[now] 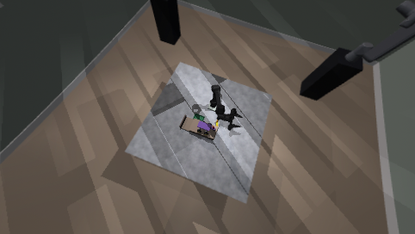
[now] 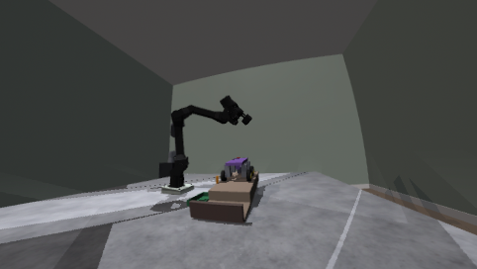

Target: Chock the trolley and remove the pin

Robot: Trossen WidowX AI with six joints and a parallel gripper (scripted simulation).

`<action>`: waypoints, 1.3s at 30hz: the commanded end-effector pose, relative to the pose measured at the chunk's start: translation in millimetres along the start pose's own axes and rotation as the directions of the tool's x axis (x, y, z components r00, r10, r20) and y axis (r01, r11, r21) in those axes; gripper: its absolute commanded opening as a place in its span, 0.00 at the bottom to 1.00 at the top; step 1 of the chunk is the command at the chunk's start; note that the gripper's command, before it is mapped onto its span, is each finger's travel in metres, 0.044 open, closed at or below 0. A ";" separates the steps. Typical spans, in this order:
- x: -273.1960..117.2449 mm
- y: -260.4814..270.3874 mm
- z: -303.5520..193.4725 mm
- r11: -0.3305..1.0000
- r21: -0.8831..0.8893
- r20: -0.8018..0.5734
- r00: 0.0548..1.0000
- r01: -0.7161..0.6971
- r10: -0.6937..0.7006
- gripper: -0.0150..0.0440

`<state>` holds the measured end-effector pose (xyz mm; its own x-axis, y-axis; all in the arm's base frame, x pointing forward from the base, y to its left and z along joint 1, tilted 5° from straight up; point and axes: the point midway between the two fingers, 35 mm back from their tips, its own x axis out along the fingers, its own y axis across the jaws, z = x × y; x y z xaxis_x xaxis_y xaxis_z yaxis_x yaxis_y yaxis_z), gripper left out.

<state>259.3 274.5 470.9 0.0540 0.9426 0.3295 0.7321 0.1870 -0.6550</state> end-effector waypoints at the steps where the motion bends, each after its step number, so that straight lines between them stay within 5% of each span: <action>1: -0.1 0.7 0.0 1.000 0.012 -0.001 1.000 -0.003 0.003 0.89; 8: -4.3 29.1 2.4 0.888 0.449 -0.042 0.990 -0.104 0.137 0.58; 21: -20.8 86.5 27.3 0.186 0.981 -0.025 0.907 -0.060 0.421 0.58; 31: -45.9 124.6 60.5 -0.377 0.897 0.061 0.780 0.231 0.623 0.58; 39: -75.8 147.4 94.3 -0.592 0.596 0.168 0.636 0.543 0.753 0.58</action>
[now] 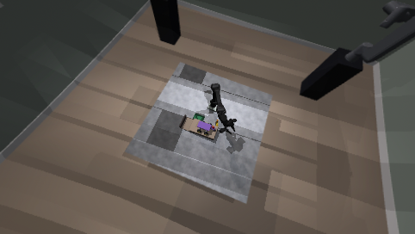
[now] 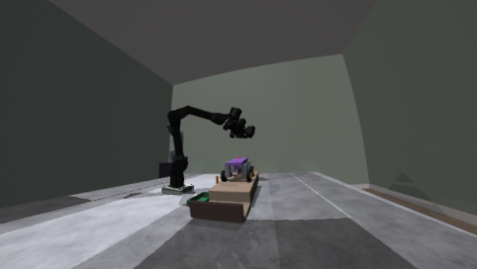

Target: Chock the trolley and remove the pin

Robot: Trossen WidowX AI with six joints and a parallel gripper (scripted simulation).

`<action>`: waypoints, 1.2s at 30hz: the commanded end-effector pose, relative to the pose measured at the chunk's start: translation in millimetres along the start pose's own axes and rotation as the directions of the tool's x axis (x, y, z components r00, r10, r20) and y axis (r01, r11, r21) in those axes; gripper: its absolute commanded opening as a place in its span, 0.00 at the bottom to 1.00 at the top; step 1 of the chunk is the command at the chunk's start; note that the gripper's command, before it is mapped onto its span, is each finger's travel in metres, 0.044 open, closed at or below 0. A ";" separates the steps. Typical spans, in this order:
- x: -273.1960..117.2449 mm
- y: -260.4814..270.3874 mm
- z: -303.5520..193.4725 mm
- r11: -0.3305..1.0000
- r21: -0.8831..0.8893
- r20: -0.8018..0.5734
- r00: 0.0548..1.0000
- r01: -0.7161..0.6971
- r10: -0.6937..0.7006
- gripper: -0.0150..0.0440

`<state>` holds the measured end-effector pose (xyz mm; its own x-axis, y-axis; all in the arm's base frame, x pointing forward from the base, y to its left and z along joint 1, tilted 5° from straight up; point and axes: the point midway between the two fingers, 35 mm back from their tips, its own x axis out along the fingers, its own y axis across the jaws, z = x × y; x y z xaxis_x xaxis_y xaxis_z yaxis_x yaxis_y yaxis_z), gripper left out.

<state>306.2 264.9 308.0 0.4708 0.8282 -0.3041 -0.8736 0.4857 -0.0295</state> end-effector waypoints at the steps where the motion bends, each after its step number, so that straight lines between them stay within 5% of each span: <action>1: -4.2 3.3 -31.3 0.962 0.268 -0.129 0.991 0.056 -0.022 0.58; 9: -15.7 9.2 -78.7 0.733 0.625 -0.343 0.938 0.267 -0.049 0.58; 17: -37.6 18.1 -123.7 0.366 0.766 -0.547 0.835 0.529 -0.060 0.58; 27: -78.4 31.8 -172.0 -0.154 0.640 -0.767 0.639 0.753 -0.061 0.58; 36: -125.6 44.4 -204.2 -0.563 0.372 -0.909 0.413 0.738 -0.059 0.58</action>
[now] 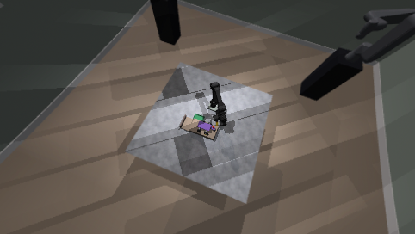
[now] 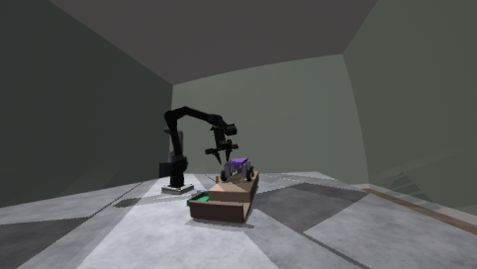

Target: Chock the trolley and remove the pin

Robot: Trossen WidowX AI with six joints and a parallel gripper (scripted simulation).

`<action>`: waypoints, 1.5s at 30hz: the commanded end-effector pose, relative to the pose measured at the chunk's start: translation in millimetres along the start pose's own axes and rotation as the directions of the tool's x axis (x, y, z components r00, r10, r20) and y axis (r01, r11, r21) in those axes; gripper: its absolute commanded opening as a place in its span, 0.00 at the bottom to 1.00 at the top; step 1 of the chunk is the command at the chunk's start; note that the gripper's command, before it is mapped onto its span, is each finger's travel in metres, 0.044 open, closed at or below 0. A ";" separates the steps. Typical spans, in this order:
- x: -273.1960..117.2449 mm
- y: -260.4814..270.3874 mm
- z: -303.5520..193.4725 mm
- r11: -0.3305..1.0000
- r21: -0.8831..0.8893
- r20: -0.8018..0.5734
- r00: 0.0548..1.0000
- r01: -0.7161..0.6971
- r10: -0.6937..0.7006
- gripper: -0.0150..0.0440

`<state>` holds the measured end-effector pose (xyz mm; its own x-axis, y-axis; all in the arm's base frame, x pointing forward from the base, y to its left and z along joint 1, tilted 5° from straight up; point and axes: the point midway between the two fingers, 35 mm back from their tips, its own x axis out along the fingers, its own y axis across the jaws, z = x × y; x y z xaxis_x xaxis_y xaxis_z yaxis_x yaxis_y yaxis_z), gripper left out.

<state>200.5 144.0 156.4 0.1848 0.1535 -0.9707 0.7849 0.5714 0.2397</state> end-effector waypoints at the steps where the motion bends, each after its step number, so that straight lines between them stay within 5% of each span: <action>1: -0.8 -32.0 6.3 0.971 0.211 0.059 0.990 0.110 -0.125 0.58; 45: 59.8 -50.3 13.2 0.951 0.278 0.078 0.983 0.136 -0.164 0.58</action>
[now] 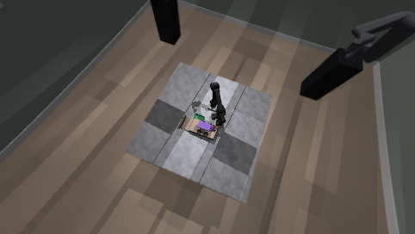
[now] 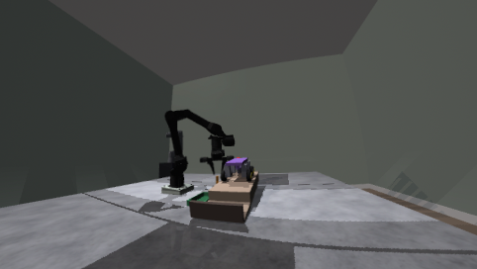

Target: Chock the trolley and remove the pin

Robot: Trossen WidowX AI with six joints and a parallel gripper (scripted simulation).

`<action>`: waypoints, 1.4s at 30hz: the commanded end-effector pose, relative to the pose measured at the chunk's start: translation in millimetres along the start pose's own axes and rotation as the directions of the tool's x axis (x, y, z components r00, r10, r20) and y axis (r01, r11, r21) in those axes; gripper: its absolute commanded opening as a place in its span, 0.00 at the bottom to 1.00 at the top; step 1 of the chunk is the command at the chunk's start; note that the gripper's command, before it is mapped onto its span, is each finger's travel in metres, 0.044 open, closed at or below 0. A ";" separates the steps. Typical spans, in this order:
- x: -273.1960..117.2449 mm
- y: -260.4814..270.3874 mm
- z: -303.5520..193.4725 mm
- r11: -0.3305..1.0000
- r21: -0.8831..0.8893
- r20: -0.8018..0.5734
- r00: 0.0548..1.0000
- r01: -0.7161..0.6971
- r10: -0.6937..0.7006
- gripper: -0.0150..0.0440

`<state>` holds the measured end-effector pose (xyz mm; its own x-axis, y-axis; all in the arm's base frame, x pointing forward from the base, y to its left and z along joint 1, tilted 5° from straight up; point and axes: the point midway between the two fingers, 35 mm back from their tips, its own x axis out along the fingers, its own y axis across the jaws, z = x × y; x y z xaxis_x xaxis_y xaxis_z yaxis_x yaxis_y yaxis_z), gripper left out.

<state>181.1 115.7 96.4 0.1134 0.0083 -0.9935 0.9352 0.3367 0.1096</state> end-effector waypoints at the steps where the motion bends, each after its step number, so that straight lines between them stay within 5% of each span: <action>1: 11.5 -3.0 1.1 1.000 -0.004 0.008 1.000 0.018 -0.018 0.58; 42: 45.6 -4.6 1.8 1.000 -0.004 0.008 1.000 0.018 -0.018 0.58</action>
<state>184.9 115.4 60.7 0.1143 0.0075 -0.9934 0.9351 0.3367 0.1102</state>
